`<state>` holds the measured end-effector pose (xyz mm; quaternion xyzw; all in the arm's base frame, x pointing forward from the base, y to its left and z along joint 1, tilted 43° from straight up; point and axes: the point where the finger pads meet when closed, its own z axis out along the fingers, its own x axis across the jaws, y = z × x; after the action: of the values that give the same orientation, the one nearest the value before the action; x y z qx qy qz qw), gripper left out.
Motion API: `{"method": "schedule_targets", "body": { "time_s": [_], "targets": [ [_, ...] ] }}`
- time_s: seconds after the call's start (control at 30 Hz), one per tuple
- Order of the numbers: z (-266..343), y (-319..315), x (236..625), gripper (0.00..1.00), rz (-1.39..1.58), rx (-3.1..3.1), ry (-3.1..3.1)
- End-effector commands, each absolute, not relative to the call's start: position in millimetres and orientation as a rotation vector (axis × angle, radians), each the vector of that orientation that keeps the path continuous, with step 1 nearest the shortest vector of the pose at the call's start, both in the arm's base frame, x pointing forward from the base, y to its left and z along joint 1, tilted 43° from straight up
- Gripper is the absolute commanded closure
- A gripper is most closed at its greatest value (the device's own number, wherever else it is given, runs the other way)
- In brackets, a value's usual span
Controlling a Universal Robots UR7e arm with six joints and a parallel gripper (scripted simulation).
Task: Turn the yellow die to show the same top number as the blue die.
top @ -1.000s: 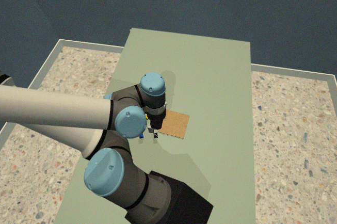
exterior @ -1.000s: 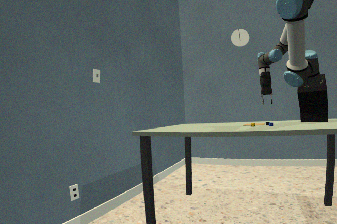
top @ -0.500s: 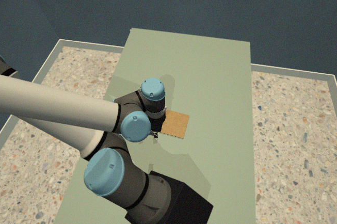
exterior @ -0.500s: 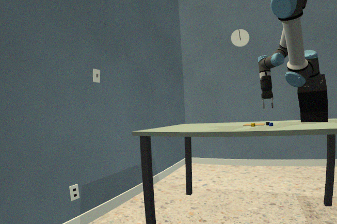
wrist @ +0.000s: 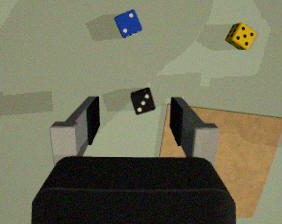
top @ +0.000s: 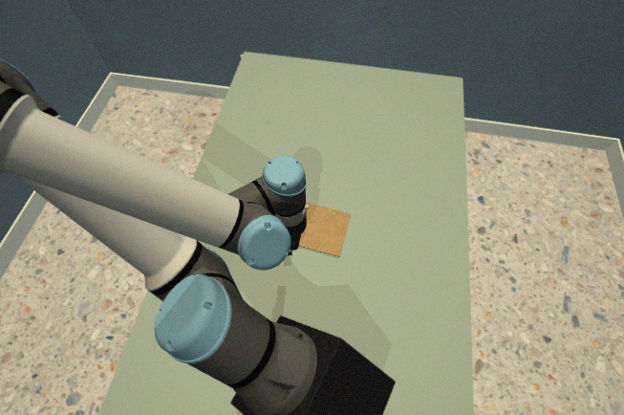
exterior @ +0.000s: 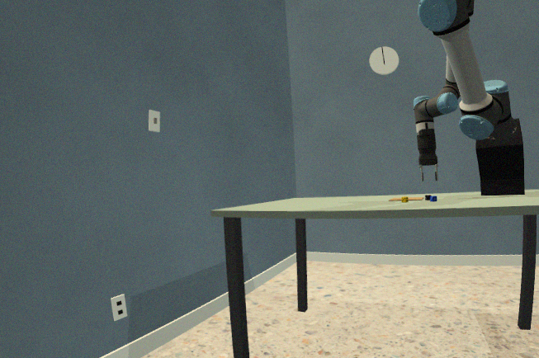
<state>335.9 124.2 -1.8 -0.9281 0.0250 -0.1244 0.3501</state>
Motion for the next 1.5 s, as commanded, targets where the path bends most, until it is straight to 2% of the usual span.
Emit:
{"method": "schedule_targets", "body": {
  "time_s": [0.0,1.47],
  "targets": [
    [-17.4,134.1,344.8,0.0,-0.326,-2.408,0.068],
    [-35.8,150.3,351.2,0.0,-0.326,-2.408,0.068]
  ]
}}
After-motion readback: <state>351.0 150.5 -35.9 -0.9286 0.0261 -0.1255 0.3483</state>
